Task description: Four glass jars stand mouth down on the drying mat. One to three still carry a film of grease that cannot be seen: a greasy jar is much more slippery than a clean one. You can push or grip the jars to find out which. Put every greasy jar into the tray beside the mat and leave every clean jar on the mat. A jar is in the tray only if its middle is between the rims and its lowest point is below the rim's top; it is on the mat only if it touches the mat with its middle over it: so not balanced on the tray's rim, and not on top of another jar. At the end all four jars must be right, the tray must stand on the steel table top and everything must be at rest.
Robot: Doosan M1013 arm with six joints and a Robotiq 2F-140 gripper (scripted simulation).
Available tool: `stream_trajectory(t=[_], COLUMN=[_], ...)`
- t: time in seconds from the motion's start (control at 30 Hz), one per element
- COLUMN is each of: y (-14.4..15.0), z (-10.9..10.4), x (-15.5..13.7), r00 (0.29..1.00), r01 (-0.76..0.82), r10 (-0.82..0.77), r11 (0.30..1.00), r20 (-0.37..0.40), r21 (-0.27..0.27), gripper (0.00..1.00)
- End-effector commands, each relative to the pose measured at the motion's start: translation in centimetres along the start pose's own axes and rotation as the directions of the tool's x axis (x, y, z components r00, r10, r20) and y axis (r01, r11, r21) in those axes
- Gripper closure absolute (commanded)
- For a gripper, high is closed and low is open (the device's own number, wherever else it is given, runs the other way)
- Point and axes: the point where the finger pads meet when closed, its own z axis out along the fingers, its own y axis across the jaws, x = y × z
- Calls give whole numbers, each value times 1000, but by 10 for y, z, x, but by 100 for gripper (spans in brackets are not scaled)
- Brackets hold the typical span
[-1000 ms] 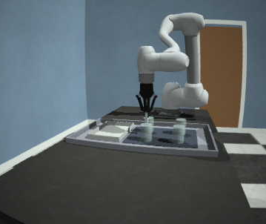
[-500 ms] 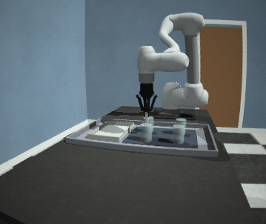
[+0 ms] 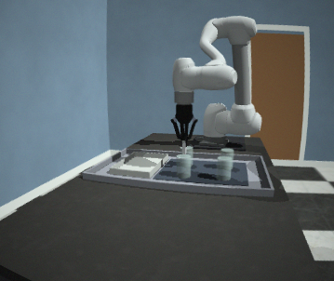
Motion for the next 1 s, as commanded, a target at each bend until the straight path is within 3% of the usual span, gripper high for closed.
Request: stream_trajectory(t=[0.0, 0.97], y=[0, 0], z=[0, 0], x=[0, 4], r00=[1000, 1000], r01=[0, 0], r10=[0, 0], r11=[1000, 1000], r20=[0, 0], r21=[0, 0], gripper=[100, 100])
